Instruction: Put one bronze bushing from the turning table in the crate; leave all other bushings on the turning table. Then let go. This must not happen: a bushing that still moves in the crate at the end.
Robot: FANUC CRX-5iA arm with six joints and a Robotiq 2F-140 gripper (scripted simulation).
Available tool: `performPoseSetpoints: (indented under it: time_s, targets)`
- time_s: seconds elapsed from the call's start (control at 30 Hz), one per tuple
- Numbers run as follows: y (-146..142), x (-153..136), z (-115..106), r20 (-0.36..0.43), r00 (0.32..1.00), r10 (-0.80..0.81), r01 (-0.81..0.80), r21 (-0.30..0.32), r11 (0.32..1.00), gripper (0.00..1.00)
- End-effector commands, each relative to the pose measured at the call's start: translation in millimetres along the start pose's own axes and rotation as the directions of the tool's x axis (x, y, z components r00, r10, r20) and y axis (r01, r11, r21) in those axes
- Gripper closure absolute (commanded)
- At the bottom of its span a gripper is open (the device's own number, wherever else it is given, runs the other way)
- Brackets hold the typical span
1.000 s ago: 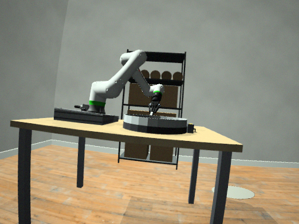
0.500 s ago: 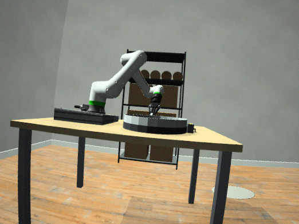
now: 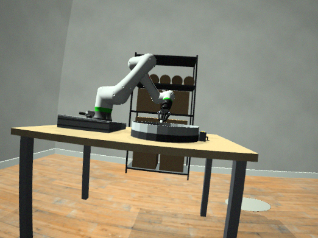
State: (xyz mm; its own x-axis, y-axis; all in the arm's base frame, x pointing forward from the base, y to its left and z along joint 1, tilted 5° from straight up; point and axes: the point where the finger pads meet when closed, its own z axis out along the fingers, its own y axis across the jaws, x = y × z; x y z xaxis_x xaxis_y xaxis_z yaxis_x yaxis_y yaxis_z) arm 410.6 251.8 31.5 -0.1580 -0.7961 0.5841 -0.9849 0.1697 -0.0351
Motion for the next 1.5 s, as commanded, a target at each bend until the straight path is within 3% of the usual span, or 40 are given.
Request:
performPoseSetpoints:
  time_s: [0.0,1.47]
  targets:
    - [-0.1,0.0,-0.2,0.000,1.000,0.000,0.000,0.000,1.000,1.00]
    - [-0.1,-2.9,3.3,0.000,1.000,0.000,0.000,0.000,1.000,1.00]
